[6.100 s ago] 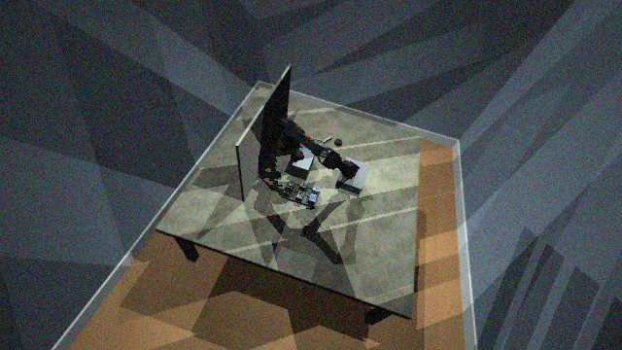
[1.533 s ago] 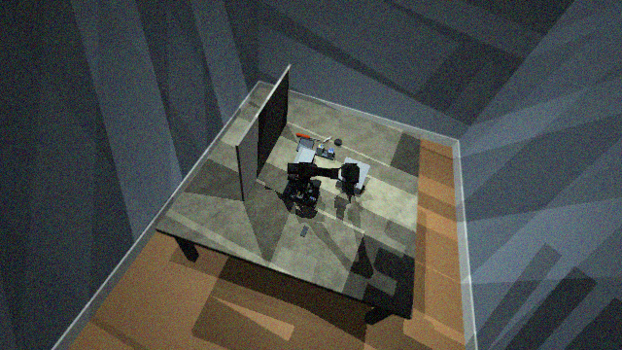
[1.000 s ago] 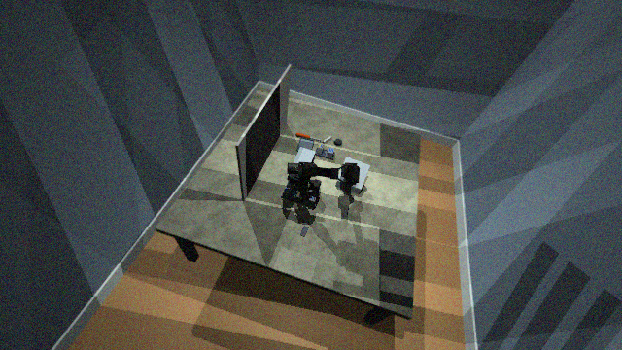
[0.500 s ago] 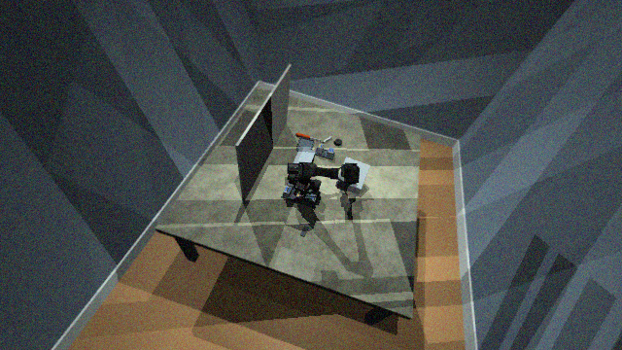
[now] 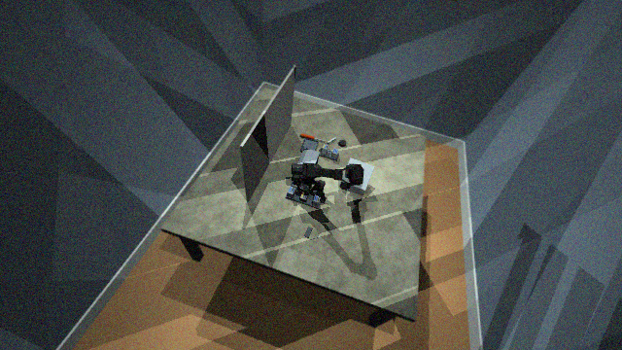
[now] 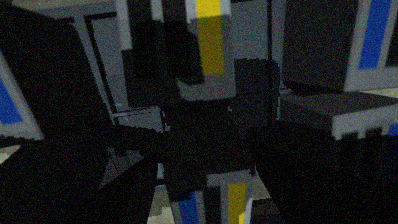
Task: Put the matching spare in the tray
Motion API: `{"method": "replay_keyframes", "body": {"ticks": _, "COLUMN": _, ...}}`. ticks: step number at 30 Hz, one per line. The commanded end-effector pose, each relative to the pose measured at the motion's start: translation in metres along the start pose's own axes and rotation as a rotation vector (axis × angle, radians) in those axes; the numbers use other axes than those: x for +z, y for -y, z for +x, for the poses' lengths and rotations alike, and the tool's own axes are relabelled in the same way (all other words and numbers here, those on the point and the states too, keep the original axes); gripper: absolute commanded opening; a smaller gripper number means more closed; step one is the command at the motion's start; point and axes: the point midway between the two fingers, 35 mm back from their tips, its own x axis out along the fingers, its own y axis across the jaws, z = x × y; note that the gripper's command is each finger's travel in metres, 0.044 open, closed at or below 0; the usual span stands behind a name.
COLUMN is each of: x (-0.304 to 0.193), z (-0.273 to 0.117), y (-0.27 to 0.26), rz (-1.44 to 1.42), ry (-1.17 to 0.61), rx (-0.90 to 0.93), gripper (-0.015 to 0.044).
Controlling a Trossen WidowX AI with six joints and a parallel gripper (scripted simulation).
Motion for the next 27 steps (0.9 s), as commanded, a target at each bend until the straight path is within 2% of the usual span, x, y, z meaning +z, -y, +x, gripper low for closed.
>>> {"method": "replay_keyframes", "body": {"ticks": 1, "x": -0.0013, "z": 0.0006, "y": -0.0006, "rz": 0.003, "ry": -0.005, "rx": 0.001, "gripper": 0.03}}
{"method": "replay_keyframes", "body": {"ticks": 23, "x": -0.0013, "z": 0.0006, "y": -0.0006, "rz": 0.003, "ry": -0.005, "rx": 0.001, "gripper": 0.03}}
{"method": "replay_keyframes", "body": {"ticks": 27, "x": 0.0, "z": 0.0, "y": 0.0, "rz": 0.0, "ry": 0.0, "rx": 0.0, "gripper": 0.0195}}
